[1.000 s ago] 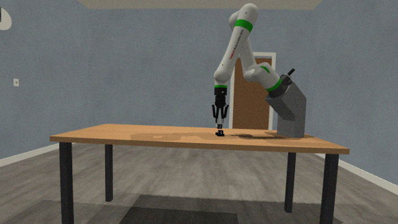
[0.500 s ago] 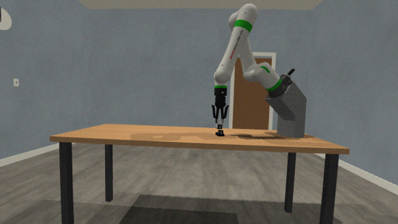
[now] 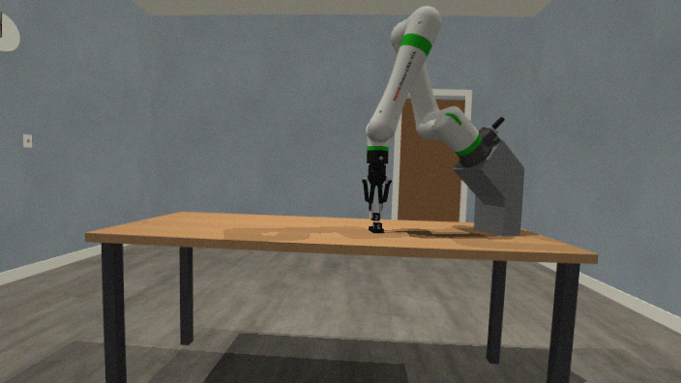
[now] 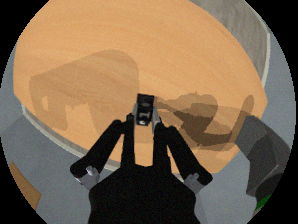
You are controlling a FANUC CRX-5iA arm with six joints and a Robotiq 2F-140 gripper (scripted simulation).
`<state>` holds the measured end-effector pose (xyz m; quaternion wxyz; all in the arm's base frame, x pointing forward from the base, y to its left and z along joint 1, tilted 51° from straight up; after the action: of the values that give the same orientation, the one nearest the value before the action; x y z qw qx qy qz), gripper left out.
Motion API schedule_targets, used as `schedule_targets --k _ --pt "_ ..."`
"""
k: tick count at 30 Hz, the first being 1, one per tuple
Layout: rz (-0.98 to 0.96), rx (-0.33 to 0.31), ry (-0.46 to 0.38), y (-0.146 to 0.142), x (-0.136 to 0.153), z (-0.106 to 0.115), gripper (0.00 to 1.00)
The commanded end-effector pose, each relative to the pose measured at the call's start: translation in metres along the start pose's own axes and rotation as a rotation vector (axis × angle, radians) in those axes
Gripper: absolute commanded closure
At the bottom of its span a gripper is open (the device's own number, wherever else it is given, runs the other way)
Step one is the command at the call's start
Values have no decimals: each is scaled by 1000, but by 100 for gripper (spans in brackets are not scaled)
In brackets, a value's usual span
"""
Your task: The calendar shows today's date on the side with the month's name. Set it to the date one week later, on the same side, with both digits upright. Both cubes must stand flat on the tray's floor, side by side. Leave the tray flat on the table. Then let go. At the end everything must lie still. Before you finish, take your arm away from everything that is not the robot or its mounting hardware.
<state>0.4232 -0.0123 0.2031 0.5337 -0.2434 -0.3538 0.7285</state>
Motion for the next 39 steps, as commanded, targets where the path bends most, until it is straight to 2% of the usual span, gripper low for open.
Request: schedule_targets --k 1,26,39 --pt "0 0 0 0 0 0 83" --pt "0 0 0 0 0 -3 83" --pt "0 0 0 0 0 -13 83"
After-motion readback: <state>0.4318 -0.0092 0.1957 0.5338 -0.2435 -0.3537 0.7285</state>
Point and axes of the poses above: the point where the finger pads meet when closed, its own z axis back along the fingers, its own y axis across the jaws, x = y × z, the point moved 8 cm from there along z, back along the fingers, and after that the axes turned 8 degrees about z, right-handed, at the moved point
